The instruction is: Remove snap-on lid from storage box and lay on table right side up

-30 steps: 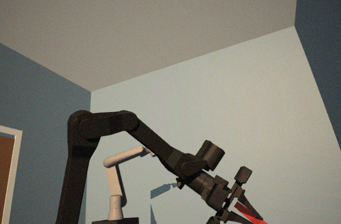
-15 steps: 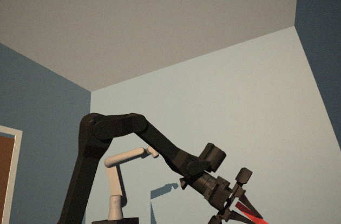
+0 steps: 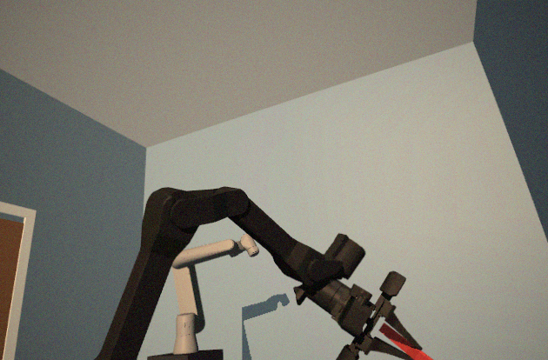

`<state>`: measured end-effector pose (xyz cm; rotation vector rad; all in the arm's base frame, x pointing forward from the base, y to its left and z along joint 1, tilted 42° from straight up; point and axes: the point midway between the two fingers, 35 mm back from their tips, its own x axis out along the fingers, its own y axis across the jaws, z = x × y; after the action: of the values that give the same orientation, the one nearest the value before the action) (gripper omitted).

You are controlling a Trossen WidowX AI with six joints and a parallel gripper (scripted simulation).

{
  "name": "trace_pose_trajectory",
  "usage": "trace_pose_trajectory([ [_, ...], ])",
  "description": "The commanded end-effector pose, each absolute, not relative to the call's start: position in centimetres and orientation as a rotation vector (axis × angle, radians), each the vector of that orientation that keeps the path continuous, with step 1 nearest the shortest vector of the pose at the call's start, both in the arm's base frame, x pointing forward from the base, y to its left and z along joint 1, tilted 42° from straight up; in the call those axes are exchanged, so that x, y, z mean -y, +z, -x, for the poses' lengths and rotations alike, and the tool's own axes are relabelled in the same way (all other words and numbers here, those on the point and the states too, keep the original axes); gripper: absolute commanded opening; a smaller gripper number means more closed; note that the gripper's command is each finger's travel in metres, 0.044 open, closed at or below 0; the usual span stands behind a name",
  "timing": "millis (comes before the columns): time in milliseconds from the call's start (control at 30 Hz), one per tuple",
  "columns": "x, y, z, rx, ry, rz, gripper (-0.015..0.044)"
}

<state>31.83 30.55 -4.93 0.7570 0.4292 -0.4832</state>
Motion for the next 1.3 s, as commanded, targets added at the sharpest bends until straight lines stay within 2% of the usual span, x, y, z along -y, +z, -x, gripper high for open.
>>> trace_pose_trajectory([
  [0, -31.6, -5.3, -31.7, -0.421, -0.477, -0.769, 0.0000],
  [1267, -29.7, -7.7, -31.8, -0.420, -0.477, -0.769, 0.0000],
])
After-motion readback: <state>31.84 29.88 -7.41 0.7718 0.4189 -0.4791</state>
